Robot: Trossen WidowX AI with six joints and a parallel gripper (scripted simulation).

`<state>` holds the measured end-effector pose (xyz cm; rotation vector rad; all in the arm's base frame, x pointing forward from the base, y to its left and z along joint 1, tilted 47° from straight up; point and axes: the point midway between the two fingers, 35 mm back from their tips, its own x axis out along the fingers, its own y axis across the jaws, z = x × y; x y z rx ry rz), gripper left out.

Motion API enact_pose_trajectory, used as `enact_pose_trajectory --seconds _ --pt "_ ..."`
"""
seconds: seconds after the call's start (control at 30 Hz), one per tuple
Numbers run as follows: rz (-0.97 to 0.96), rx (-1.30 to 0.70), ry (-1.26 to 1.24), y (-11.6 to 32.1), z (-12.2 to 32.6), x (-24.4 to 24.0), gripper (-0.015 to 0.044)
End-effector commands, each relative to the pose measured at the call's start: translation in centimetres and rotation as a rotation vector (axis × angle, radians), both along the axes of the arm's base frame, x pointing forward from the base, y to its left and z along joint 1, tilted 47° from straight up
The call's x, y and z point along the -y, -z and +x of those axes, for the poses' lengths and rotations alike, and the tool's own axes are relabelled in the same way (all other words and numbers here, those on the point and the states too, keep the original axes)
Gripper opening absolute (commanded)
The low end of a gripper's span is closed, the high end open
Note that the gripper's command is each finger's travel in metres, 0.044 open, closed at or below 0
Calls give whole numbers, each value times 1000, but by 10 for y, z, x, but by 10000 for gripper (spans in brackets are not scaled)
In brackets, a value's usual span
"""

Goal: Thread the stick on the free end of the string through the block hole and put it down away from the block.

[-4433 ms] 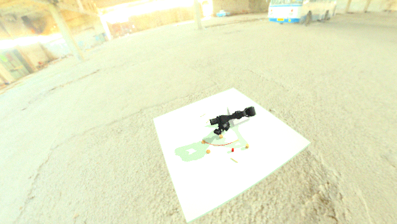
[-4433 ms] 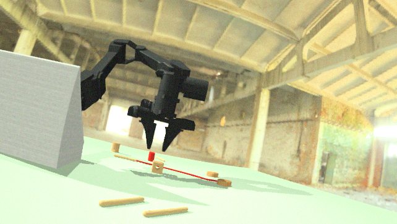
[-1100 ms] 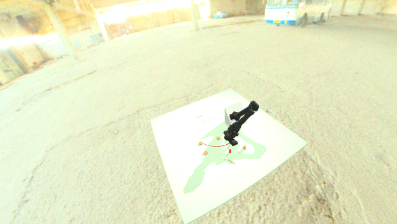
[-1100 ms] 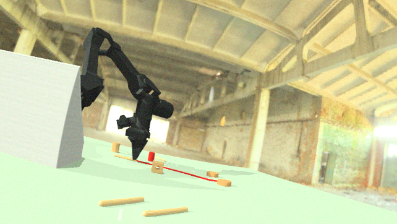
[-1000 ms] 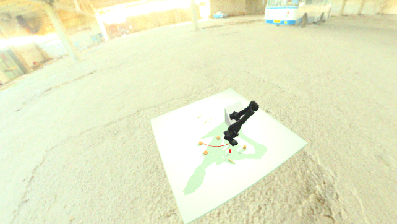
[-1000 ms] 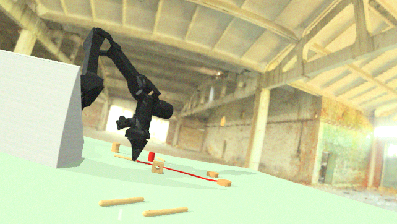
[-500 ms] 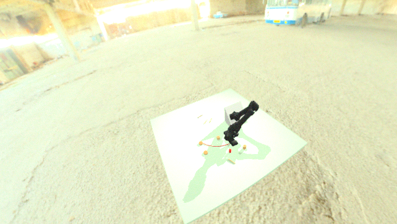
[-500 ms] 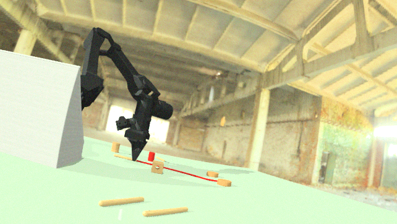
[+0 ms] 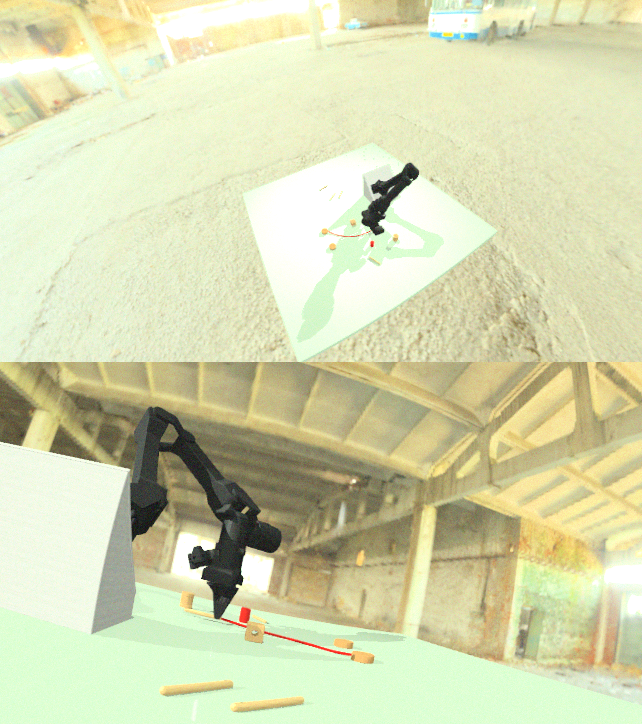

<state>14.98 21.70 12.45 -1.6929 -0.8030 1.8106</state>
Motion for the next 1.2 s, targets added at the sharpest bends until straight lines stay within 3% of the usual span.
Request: enact_pose_trajectory --seconds 0.0,1.17 --pt "5 8 -4 -6 2 2 0" --pt "5 7 -3 -36 4 35 0"
